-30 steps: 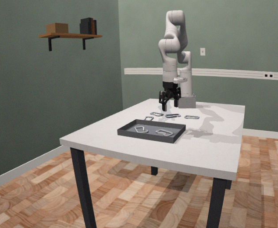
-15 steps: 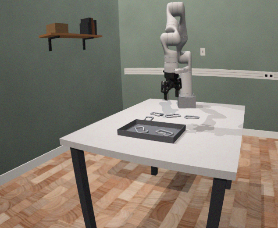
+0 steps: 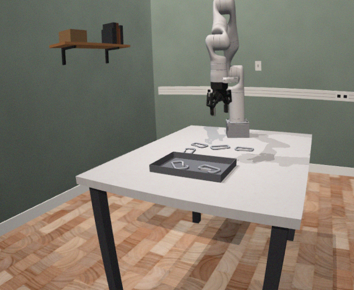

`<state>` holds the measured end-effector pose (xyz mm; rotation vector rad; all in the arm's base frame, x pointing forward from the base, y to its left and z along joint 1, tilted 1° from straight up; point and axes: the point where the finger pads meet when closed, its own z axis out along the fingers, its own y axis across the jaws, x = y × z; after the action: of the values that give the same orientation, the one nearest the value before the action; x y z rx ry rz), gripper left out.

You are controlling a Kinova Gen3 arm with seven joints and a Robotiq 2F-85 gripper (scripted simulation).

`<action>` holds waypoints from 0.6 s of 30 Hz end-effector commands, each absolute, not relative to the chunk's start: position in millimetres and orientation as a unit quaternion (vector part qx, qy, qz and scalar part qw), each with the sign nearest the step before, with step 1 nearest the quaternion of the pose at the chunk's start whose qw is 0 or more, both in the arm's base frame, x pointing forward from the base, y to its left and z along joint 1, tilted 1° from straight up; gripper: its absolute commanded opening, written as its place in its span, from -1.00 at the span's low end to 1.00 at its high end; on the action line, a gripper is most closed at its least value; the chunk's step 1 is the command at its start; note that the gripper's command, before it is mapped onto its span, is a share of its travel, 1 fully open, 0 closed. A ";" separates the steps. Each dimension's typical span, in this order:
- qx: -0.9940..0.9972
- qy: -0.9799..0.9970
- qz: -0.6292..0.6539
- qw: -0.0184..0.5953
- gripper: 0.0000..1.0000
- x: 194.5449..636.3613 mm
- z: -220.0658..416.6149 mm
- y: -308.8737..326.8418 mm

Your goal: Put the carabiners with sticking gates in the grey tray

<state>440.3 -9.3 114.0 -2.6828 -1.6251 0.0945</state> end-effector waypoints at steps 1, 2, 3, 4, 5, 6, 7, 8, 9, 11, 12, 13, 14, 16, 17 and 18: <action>-0.855 -0.519 0.023 -0.002 1.00 385.5 155.9 -19.5; -0.855 -0.519 0.023 -0.002 1.00 384.7 156.5 -19.7; -0.855 -0.519 0.023 -0.002 1.00 384.7 156.5 -19.7; -0.855 -0.519 0.023 -0.002 1.00 384.7 156.5 -19.7; -0.855 -0.519 0.023 -0.002 1.00 384.7 156.5 -19.7; -0.855 -0.519 0.023 -0.002 1.00 384.7 156.5 -19.7; -0.855 -0.519 0.023 -0.002 1.00 384.7 156.5 -19.7; -0.855 -0.519 0.023 -0.002 1.00 384.7 156.5 -19.7; -0.855 -0.519 0.023 -0.002 1.00 384.7 156.5 -19.7; -0.855 -0.519 0.023 -0.002 1.00 384.7 156.5 -19.7; -0.855 -0.519 0.023 -0.002 1.00 384.7 156.5 -19.7; -0.855 -0.519 0.023 -0.002 1.00 384.7 156.5 -19.7; -0.856 -0.516 0.025 0.000 1.00 328.1 190.5 -28.1; -0.856 -0.516 0.025 0.000 1.00 322.9 193.6 -29.0; -0.856 -0.516 0.025 0.000 1.00 314.4 198.6 -30.4; -0.856 -0.516 0.025 0.000 1.00 303.8 205.9 -32.4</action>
<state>342.6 -22.9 167.2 -2.6790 -1.6146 0.1096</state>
